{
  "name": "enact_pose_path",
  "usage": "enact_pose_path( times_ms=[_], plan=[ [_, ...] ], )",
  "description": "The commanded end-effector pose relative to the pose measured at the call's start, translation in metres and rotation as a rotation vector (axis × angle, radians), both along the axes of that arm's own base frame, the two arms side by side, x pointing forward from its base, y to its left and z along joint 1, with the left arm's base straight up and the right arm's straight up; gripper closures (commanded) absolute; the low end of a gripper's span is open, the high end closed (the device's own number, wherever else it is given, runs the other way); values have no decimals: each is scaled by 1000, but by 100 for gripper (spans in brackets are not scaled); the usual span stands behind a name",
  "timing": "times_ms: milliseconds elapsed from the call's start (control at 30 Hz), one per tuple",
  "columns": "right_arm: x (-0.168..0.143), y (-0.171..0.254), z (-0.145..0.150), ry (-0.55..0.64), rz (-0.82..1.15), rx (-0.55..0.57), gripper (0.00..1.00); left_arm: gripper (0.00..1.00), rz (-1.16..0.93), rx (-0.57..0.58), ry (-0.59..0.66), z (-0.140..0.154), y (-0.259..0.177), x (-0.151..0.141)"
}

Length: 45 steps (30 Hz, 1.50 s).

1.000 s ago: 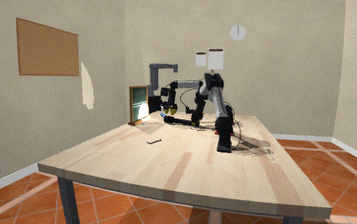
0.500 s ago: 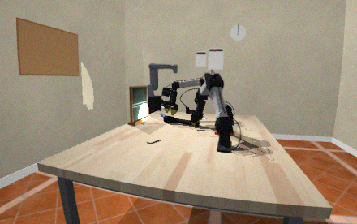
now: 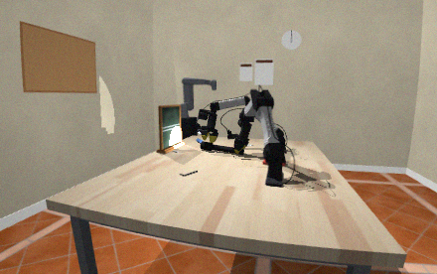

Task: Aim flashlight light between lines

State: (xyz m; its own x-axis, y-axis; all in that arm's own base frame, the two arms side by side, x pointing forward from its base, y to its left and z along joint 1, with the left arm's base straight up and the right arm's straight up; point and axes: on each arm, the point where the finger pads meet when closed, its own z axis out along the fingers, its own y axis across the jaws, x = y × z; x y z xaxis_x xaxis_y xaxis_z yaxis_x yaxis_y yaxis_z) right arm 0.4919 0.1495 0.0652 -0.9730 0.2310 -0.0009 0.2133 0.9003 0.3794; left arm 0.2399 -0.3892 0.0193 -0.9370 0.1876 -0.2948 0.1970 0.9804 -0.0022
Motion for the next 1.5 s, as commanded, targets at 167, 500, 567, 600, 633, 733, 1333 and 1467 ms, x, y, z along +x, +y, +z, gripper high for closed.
enact_pose_path(
  times_ms=[167, 500, 567, 600, 633, 733, 1333, 1467],
  plan=[
    [1, 7, -28, 19, 0, -13, 0, 70, -32, -31, -31, 17, -6, -2],
    [3, 12, -40, 17, 0, -12, 0, 70, -32, -31, -31, 17, -6, -2],
    [1, 13, -44, 26, 1, -14, 0, 70, -32, -31, -31, 17, -6, -2],
    [3, 14, -44, 17, 1, -12, 0, 70, -32, -31, -31, 17, -6, -2],
    [1, 14, -48, 26, 1, -14, 0, 70, -32, -31, -31, 17, -6, -2],
    [1, 16, -52, 27, 1, -14, 0, 70, -32, -31, -31, 17, -6, -2],
    [1, 11, -44, 54, -8, -128, 50, 70, -31, -25, -30, 17, -5, -2],
    [4, 9, -50, 41, -16, -61, 0, 70, -31, -27, -31, 17, -5, -2]
  ],
)
